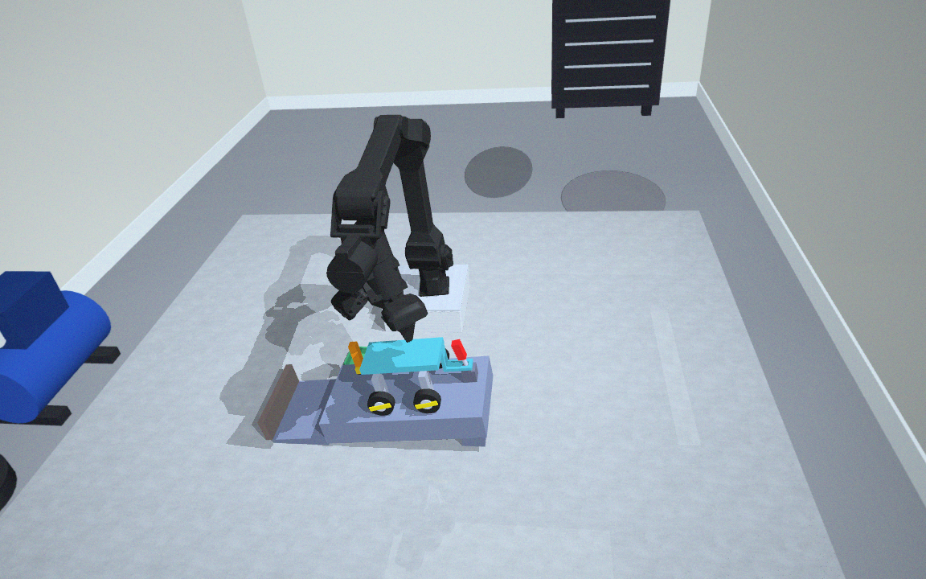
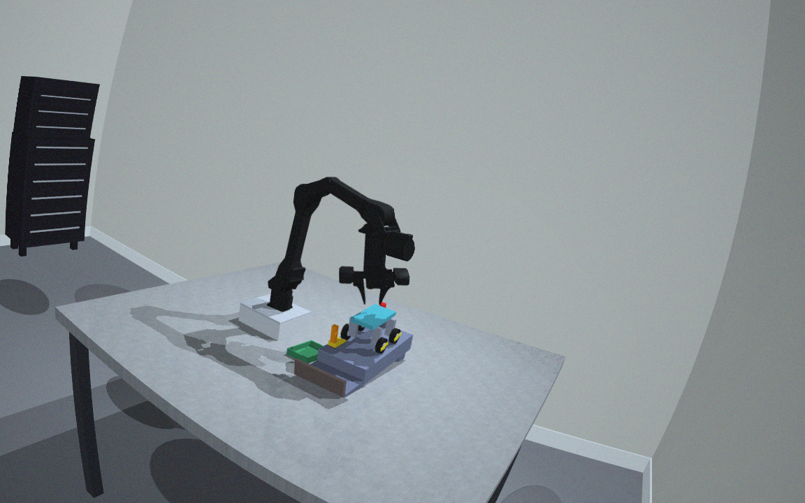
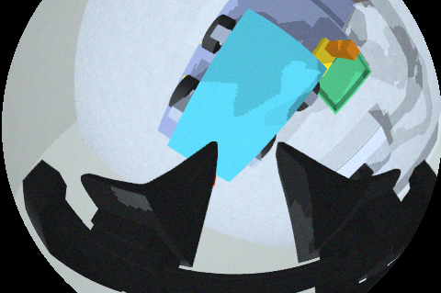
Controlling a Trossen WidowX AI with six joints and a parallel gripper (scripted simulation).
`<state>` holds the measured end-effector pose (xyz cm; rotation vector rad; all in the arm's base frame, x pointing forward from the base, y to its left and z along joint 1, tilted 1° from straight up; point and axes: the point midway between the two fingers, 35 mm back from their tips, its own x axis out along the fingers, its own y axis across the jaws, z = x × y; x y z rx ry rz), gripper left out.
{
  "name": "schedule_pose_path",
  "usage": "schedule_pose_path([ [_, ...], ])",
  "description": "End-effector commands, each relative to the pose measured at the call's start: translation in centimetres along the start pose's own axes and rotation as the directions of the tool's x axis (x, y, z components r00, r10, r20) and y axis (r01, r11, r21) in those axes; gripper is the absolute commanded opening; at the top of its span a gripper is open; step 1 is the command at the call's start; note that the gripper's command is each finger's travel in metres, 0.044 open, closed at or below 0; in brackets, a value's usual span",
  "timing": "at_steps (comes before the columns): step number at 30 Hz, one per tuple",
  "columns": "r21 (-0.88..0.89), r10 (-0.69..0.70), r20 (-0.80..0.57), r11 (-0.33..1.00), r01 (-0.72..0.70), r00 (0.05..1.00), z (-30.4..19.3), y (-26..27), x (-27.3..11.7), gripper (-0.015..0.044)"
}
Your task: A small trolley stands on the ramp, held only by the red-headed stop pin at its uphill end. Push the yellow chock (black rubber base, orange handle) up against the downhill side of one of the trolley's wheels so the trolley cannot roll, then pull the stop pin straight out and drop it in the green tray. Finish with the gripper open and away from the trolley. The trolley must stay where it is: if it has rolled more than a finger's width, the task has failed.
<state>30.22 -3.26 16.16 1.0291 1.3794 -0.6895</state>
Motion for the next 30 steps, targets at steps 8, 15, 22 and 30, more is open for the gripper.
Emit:
schedule_pose_path([
  [8, 0.402, 0.008, -0.08, 0.915, 0.024, 0.997, -4.4, 2.8, 0.3, 0.019],
  [15, 0.545, 0.007, -0.111, 0.837, 0.054, 0.994, -6.3, 3.7, 0.4, 0.019],
  [22, 0.545, 0.007, -0.111, 0.837, 0.054, 0.994, -6.3, 3.7, 0.4, 0.019],
  [30, 0.545, 0.008, -0.111, 0.837, 0.054, 0.994, -6.4, 3.7, 1.5, 0.019],
])
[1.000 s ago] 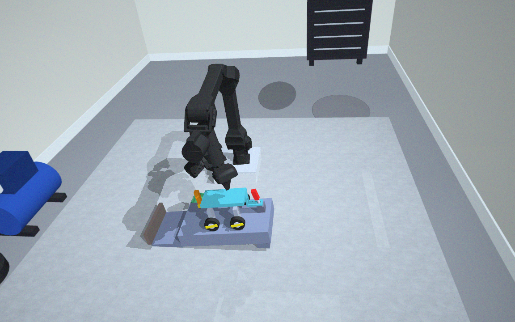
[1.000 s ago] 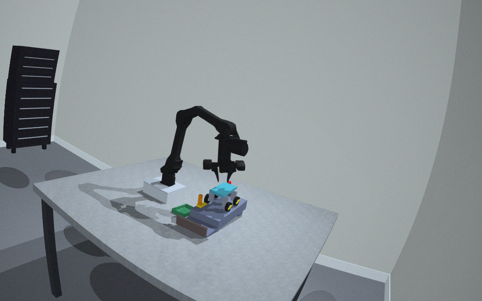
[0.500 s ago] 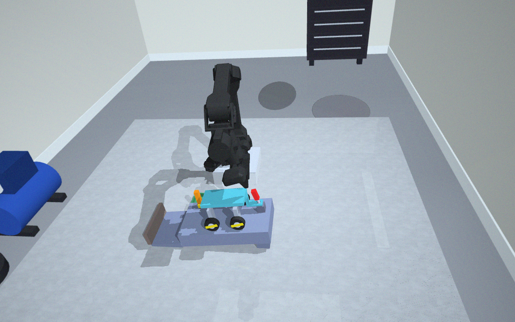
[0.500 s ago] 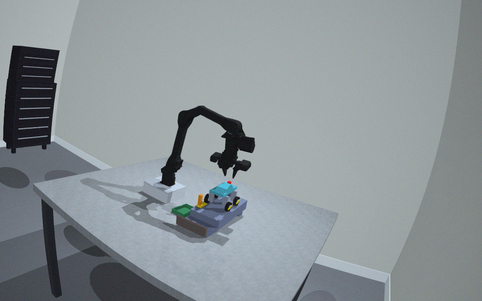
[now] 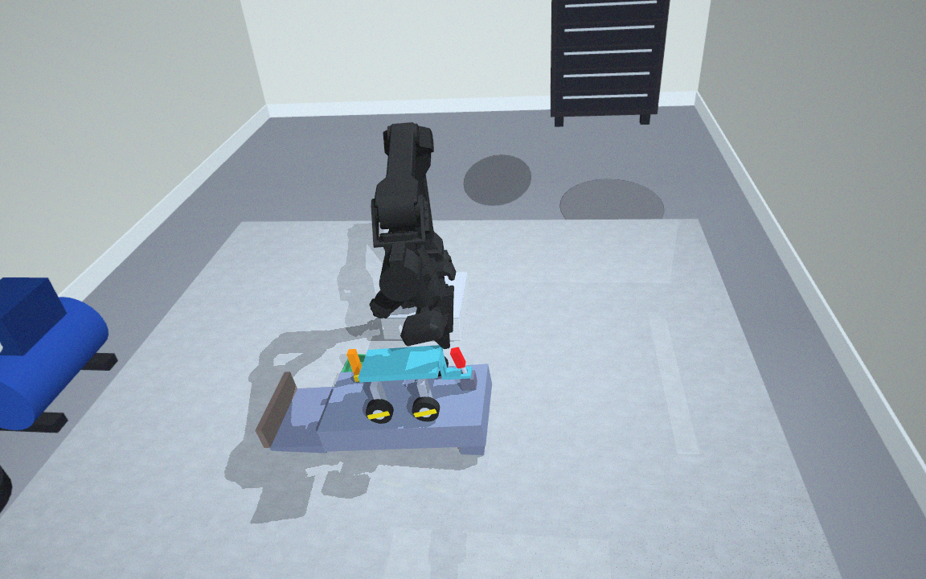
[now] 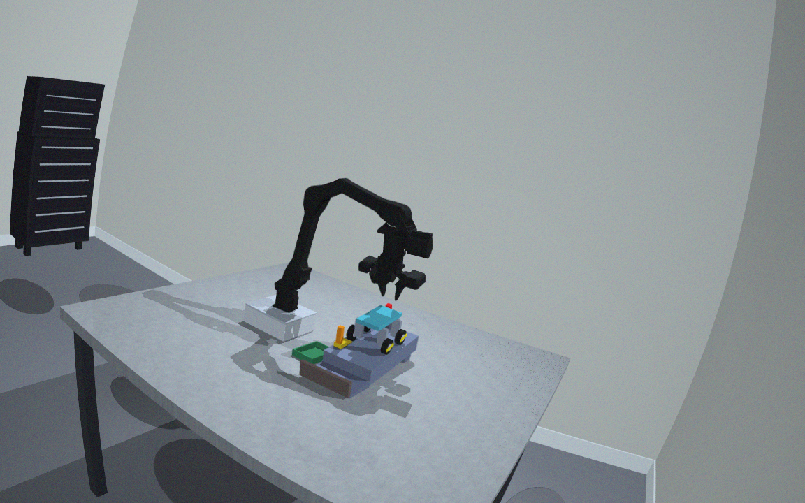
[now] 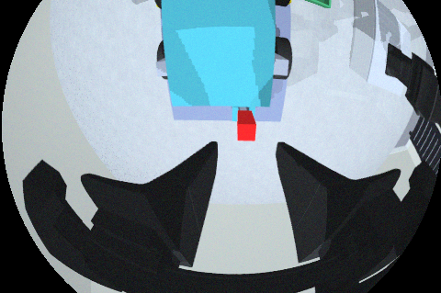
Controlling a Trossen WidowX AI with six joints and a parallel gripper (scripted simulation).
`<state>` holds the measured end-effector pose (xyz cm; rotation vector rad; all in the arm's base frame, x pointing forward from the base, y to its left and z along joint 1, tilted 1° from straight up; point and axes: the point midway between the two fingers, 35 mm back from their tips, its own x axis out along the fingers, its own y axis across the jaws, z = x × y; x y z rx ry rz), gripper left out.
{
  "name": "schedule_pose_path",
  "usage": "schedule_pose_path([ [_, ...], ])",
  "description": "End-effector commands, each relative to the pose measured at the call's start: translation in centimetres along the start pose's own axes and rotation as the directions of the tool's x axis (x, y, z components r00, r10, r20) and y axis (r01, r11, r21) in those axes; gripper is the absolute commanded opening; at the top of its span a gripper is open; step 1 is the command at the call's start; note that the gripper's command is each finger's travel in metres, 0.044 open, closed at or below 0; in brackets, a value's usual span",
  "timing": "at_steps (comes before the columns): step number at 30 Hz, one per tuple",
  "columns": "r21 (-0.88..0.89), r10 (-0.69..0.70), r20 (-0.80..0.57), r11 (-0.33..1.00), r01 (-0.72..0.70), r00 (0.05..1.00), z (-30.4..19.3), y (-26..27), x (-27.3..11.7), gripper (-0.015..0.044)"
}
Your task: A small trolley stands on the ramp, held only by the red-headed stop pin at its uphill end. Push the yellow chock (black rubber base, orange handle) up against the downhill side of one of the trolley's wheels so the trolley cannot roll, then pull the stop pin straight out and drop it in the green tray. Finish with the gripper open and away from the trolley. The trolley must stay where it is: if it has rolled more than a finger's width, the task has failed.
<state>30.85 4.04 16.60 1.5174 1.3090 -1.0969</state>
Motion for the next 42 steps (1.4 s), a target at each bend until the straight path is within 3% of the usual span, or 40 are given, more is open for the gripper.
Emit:
schedule_pose_path([
  [1, 0.005, -0.005, -0.005, 1.0, 0.005, 1.0, 0.0, -0.1, 0.7, 0.019],
  [42, 0.005, -0.005, -0.006, 1.0, 0.005, 1.0, -0.1, -0.1, 5.9, 0.019],
])
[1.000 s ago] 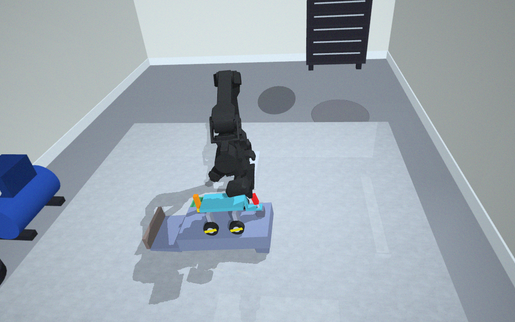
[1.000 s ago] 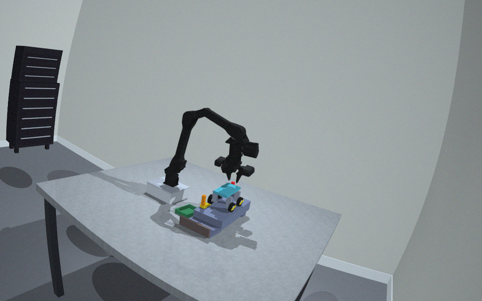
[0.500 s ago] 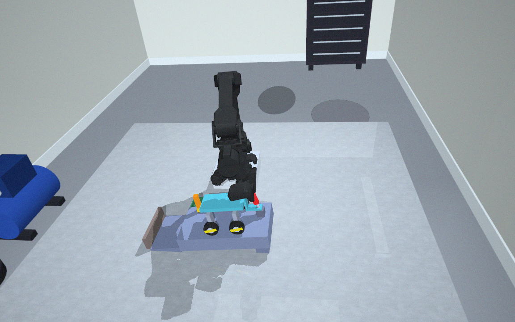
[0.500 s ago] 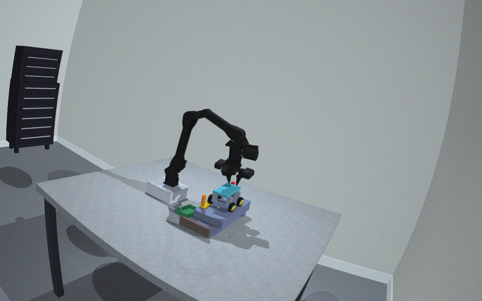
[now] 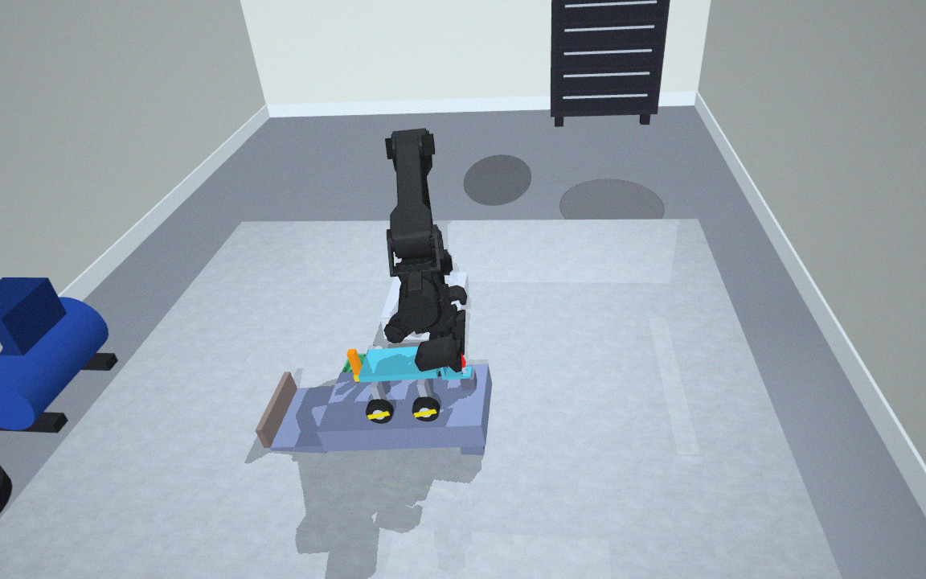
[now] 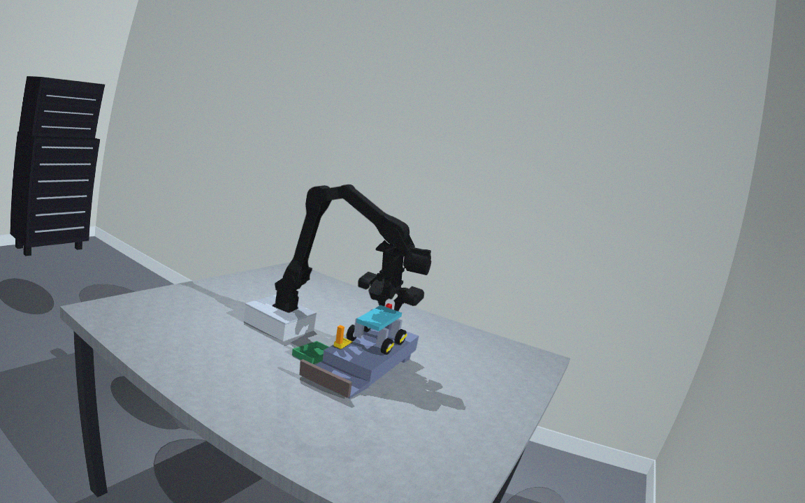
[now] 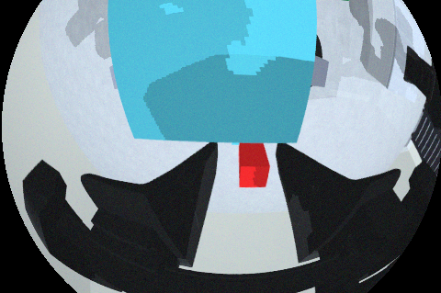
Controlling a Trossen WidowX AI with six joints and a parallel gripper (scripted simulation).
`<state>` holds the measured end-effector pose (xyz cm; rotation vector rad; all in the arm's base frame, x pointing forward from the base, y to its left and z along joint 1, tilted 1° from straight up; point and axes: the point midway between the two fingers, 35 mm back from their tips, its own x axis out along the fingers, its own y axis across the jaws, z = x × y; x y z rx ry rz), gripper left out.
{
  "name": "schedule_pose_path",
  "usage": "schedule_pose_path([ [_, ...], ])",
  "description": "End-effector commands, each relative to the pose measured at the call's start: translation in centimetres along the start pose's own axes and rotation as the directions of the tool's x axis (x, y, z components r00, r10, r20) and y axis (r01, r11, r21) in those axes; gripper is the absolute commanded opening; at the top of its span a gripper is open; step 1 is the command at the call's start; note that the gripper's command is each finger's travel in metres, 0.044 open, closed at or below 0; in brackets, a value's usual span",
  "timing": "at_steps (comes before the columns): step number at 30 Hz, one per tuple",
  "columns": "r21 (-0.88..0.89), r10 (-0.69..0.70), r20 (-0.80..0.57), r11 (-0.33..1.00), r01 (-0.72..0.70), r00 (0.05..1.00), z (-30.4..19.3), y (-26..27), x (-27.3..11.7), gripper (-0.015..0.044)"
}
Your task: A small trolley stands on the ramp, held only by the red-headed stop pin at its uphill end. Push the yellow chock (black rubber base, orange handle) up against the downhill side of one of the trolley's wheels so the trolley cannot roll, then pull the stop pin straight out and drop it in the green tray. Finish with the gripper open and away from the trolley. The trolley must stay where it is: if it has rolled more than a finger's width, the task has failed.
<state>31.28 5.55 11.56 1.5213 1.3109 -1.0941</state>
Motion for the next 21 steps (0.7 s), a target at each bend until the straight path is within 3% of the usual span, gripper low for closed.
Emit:
schedule_pose_path([
  [1, 0.005, -0.006, -0.002, 1.0, 0.006, 1.0, 0.01, -0.11, 0.82, 0.019],
  [6, 0.005, -0.006, -0.002, 1.0, 0.006, 1.0, 0.0, -0.15, 1.19, 0.019],
  [11, 0.0, -0.002, 0.0, 1.0, 0.002, 1.0, -0.01, -0.09, 0.82, 0.0059],
  [21, 0.001, -0.003, 0.0, 1.0, 0.003, 1.0, -0.02, -0.09, 0.76, 0.0],
])
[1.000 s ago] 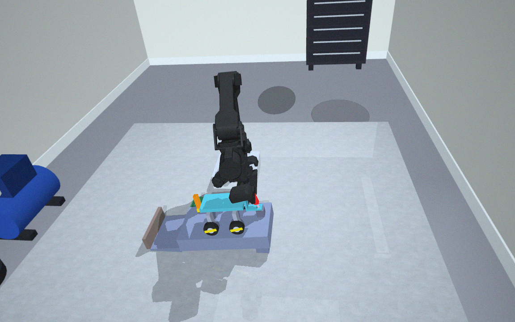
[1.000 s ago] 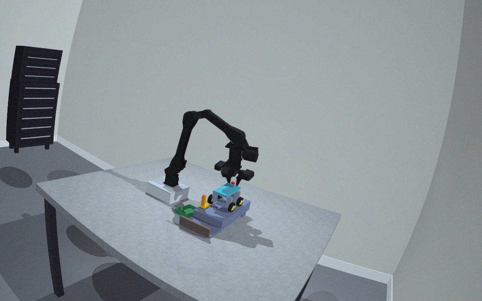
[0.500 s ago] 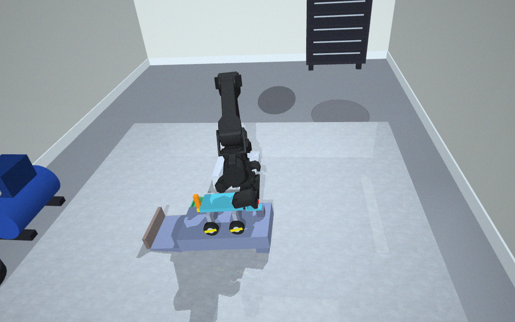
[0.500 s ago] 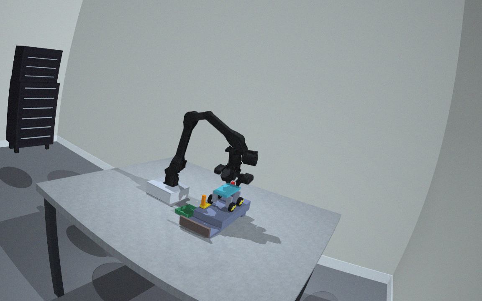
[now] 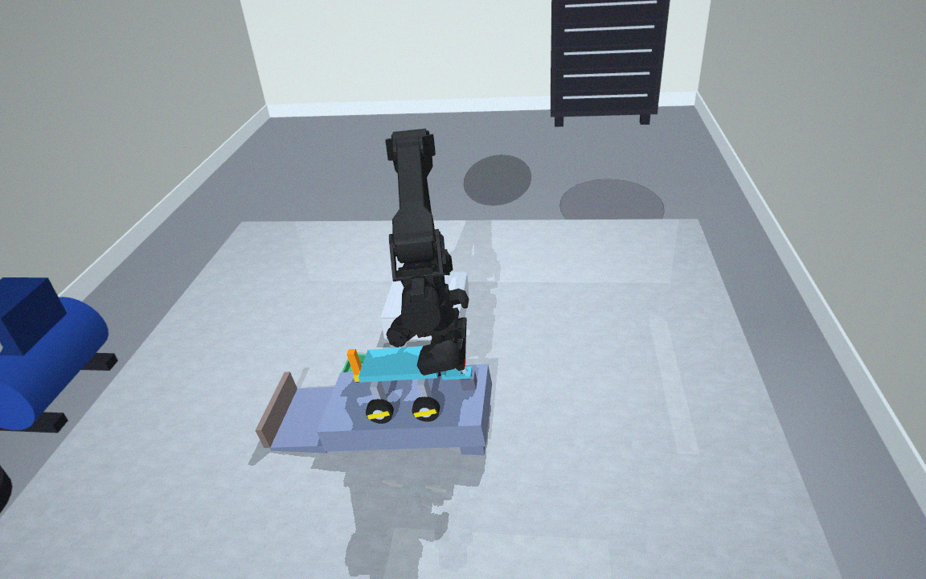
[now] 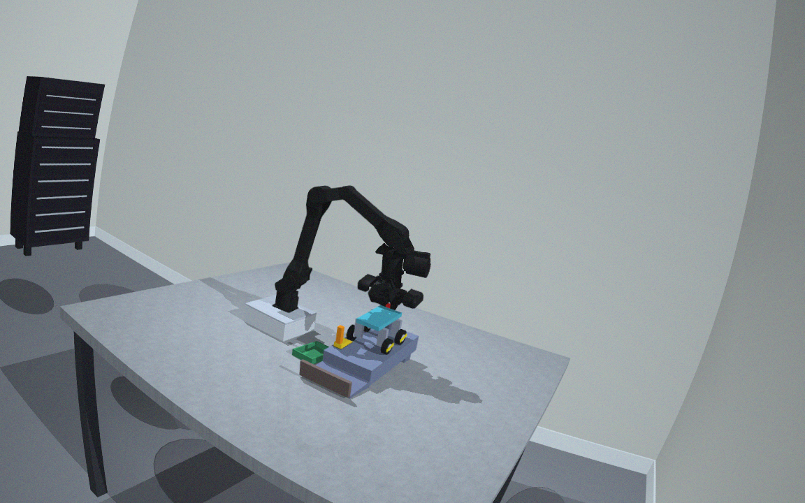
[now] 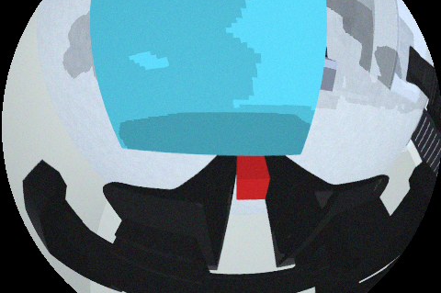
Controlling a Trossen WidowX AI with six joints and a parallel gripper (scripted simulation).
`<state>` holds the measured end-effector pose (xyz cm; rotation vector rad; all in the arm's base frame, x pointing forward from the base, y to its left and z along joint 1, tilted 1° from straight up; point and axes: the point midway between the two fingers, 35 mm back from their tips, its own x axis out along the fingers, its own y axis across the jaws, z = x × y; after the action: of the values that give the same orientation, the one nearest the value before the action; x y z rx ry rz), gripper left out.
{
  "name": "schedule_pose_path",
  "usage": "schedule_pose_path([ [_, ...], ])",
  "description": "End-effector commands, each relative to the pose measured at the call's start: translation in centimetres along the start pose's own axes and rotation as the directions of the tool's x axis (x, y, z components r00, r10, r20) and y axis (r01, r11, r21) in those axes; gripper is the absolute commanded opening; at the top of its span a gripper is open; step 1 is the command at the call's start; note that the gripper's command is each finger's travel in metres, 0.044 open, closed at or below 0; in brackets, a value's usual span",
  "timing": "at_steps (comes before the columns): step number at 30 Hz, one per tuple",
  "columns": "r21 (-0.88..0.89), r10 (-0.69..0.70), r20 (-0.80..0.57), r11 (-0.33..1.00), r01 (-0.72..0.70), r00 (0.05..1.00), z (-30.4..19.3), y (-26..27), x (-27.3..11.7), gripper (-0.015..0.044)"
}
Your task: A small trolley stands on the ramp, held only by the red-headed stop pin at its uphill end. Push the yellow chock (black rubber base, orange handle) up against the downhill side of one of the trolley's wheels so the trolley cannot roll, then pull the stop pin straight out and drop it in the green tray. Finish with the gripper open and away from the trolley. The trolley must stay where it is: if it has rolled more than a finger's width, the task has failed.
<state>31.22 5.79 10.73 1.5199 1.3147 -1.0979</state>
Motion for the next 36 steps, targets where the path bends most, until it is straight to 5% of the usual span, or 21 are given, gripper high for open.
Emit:
schedule_pose_path([
  [1, 0.0, 0.002, -0.001, 1.0, -0.002, 1.0, 0.0, 0.0, -0.1, 0.0],
  [36, 0.004, -0.001, -0.001, 1.0, 0.001, 1.0, -0.2, -0.1, -2.7, 0.0],
])
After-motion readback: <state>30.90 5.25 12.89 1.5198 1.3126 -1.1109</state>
